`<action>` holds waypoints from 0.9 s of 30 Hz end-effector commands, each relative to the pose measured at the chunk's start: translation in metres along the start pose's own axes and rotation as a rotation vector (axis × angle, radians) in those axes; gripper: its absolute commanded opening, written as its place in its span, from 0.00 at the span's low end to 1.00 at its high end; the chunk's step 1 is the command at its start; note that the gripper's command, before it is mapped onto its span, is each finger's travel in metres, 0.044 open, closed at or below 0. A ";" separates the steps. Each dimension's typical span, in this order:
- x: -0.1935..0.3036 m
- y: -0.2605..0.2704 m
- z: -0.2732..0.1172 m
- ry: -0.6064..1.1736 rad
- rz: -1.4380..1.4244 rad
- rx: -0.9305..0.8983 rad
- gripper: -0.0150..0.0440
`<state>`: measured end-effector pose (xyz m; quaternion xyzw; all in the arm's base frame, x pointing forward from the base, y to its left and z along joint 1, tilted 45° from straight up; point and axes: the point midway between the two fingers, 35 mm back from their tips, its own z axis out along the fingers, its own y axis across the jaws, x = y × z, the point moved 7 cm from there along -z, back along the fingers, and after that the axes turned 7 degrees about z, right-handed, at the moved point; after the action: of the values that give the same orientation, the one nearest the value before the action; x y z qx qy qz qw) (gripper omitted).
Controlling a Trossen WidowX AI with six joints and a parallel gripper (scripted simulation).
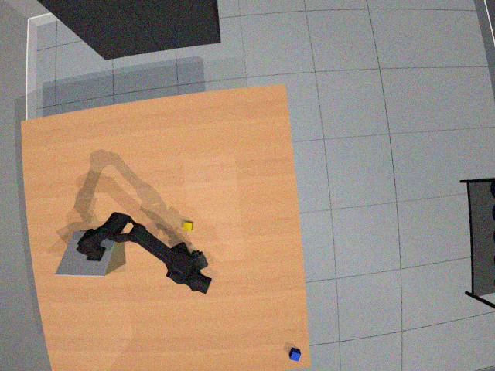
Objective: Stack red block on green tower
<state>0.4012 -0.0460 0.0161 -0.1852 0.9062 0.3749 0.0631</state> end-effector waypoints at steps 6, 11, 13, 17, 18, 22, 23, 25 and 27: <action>0.000 0.000 0.000 0.000 -0.001 0.000 0.92; 0.000 0.000 0.000 0.000 -0.001 0.000 1.00; 0.000 0.000 0.000 0.000 -0.001 0.000 1.00; 0.000 0.000 0.000 0.000 -0.001 0.000 1.00; 0.000 0.000 0.000 0.000 -0.001 0.000 1.00; 0.000 0.000 0.000 0.000 -0.001 0.000 1.00; 0.000 0.000 0.000 0.000 -0.001 0.000 1.00; 0.000 0.000 0.000 0.000 -0.001 0.000 1.00; 0.000 0.000 0.000 0.000 -0.001 0.000 1.00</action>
<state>0.4013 -0.0461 0.0161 -0.1854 0.9062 0.3746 0.0634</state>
